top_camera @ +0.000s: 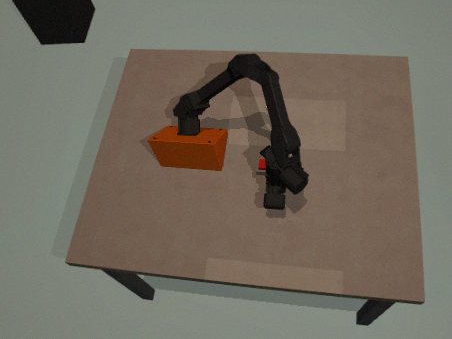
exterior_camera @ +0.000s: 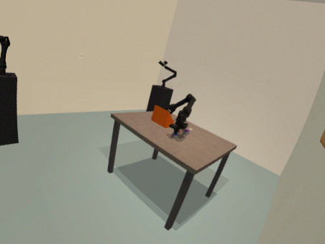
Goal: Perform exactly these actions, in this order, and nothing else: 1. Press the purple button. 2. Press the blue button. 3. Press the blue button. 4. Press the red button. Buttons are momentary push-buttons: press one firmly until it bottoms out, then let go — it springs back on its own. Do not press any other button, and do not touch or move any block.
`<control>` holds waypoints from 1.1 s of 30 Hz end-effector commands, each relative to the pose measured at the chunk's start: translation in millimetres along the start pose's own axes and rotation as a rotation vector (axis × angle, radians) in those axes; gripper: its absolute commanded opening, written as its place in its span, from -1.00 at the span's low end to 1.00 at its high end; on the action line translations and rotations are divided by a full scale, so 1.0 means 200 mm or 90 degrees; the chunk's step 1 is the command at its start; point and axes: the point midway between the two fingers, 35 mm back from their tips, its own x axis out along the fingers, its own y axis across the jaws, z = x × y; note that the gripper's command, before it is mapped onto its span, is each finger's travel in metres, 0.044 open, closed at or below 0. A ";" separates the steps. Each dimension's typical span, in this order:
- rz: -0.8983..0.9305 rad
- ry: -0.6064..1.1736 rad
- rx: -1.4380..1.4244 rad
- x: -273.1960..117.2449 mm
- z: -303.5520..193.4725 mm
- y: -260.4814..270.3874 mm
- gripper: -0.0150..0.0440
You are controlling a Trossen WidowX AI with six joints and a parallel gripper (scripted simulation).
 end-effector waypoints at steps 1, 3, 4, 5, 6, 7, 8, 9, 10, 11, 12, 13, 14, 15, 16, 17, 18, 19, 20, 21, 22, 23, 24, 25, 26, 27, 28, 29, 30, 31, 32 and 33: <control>0.004 0.000 0.005 0.01 0.00 0.00 -0.42; 0.004 0.000 0.005 0.01 0.00 0.00 -0.42; 0.000 0.000 0.000 -0.01 0.00 0.00 -0.42; 0.001 0.000 0.002 -0.05 0.00 0.00 -0.42; 0.002 0.000 0.003 -0.11 0.00 0.00 -0.42; 0.003 0.000 0.005 -0.15 0.00 0.00 -0.42; 0.003 0.000 0.005 -0.17 0.00 0.00 -0.42; 0.003 0.000 0.005 -0.17 0.00 0.00 -0.42; 0.003 0.000 0.005 -0.17 0.00 0.00 -0.42; 0.003 0.000 0.005 -0.17 0.00 0.00 -0.42; 0.003 0.000 0.005 -0.17 0.00 0.00 -0.42; 0.003 0.000 0.005 -0.16 0.00 0.00 -0.42; 0.003 0.000 0.005 -0.16 0.00 0.00 -0.42; 0.003 0.000 0.005 -0.15 0.00 0.00 -0.42; 0.003 0.000 0.005 -0.15 0.00 0.00 -0.42; 0.003 0.000 0.005 -0.14 0.00 0.00 -0.42; 0.003 0.000 0.005 -0.13 0.00 0.00 -0.42; 0.003 0.000 0.005 -0.12 0.00 0.00 -0.42; 0.003 0.000 0.005 -0.11 0.00 0.00 -0.42; 0.003 0.000 0.005 -0.10 0.00 0.00 -0.42; 0.003 0.000 0.005 -0.10 0.00 0.00 -0.42; 0.003 0.000 0.005 -0.09 0.00 0.00 -0.42; 0.003 0.000 0.005 -0.08 0.00 0.00 -0.42; 0.003 0.000 0.005 -0.07 0.00 0.00 -0.42; 0.003 0.000 0.005 -0.06 0.00 0.00 -0.42; 0.004 0.000 0.005 -0.05 0.00 0.00 -0.42; 0.004 0.000 0.005 -0.05 0.00 0.00 -0.42; 0.004 0.000 0.005 -0.04 0.00 0.00 -0.42; 0.004 0.000 0.005 -0.03 0.00 0.00 -0.42; 0.004 0.000 0.005 -0.02 0.00 0.00 -0.42; 0.004 0.000 0.005 -0.01 0.00 0.00 -0.42; 0.004 0.000 0.005 -0.01 0.00 0.00 -0.42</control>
